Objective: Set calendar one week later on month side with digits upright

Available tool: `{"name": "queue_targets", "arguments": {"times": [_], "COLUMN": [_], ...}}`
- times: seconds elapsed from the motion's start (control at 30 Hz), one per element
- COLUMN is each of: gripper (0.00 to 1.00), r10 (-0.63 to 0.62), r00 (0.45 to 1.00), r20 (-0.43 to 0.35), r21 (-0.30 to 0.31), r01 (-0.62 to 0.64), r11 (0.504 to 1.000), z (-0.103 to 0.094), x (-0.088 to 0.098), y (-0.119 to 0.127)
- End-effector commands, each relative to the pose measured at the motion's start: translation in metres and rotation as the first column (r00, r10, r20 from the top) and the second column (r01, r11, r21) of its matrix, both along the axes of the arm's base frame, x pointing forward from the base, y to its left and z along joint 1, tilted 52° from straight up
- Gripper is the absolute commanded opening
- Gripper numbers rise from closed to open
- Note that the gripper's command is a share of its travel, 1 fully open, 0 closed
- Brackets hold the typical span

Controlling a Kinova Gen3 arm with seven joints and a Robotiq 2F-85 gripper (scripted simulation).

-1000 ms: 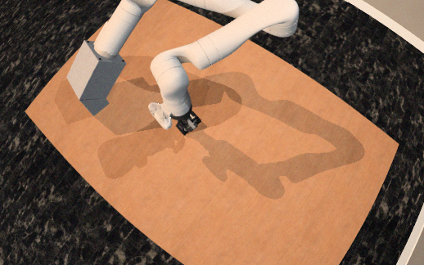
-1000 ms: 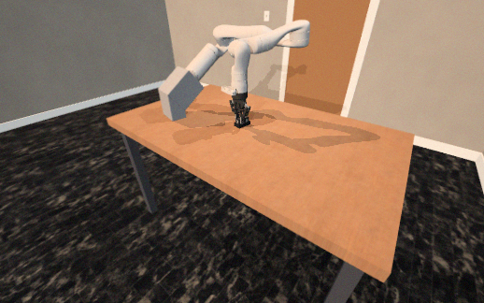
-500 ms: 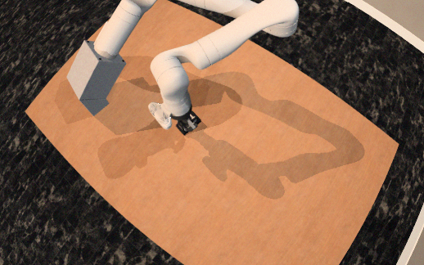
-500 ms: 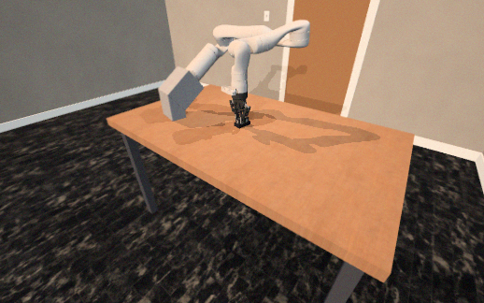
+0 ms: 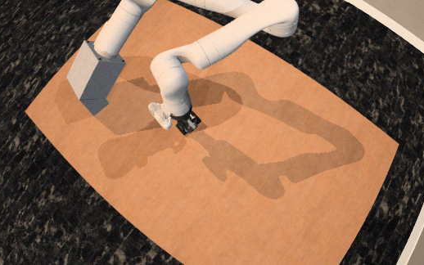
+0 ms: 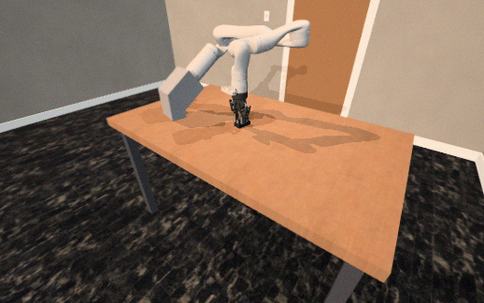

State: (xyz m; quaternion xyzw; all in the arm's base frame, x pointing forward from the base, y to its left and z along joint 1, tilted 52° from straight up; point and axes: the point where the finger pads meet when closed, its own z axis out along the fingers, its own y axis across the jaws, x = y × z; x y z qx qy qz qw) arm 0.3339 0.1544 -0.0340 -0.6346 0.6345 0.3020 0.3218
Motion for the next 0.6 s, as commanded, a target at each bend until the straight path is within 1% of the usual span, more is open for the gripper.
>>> {"name": "queue_targets", "arguments": {"times": [0.0,0.37,0.57], "gripper": [0.46,0.46,0.46], "r10": [-0.001,-0.001,-0.001], "r00": [1.000,1.000,1.000], "r20": [0.001,0.001,0.001], "r21": [0.000,0.000,0.000], "r01": [0.001,0.001,0.001], "r11": [1.000,1.000,1.000], "z": [0.000,0.001,0.012], "x": [0.000,0.000,0.000], "y": [-0.001,-0.002,-0.015]}}
